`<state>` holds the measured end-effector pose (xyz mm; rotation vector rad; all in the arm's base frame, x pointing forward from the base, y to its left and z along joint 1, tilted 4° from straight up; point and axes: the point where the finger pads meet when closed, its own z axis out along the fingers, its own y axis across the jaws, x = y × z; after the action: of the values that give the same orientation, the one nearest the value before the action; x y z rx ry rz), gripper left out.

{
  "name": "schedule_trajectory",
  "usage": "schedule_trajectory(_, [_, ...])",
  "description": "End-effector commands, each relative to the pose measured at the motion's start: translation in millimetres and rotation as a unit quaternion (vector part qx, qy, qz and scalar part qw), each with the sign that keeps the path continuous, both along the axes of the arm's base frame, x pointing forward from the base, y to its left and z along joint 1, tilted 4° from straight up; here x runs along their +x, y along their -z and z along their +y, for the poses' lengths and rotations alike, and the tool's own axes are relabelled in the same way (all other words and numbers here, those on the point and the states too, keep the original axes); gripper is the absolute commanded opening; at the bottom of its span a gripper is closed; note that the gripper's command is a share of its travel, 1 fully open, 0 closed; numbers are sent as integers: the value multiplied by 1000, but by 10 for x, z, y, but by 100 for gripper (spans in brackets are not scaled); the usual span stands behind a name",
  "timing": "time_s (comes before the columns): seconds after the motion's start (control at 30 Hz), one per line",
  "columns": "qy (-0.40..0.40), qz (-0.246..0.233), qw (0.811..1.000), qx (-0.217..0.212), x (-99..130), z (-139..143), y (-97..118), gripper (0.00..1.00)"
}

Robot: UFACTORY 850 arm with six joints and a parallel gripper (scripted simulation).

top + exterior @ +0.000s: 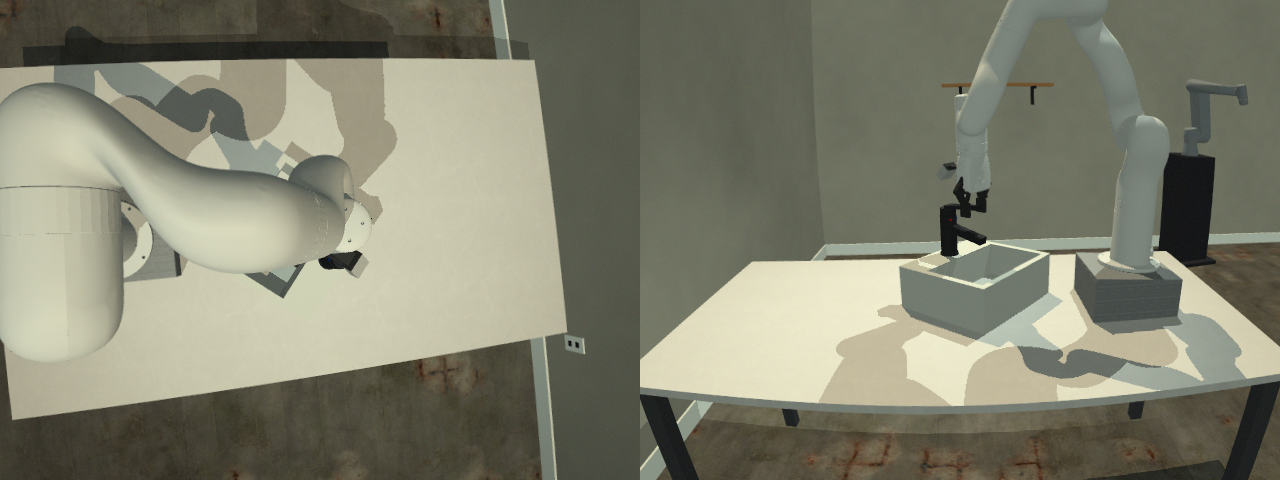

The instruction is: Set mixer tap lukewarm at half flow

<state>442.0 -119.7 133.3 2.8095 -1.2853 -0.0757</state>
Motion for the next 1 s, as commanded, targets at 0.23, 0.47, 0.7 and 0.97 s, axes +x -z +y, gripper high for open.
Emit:
schedule_trajectory(0.23, [0, -1, 1000, 0, 9, -2, -11, 72])
schedule_trajectory(0.47, [0, -1, 1000, 0, 13, 0, -76, 72])
schedule_trajectory(0.7, [0, -1, 1000, 0, 23, 4, -231, 72])
schedule_trajectory(0.97, [0, -1, 1000, 0, 34, 9, -402, 72])
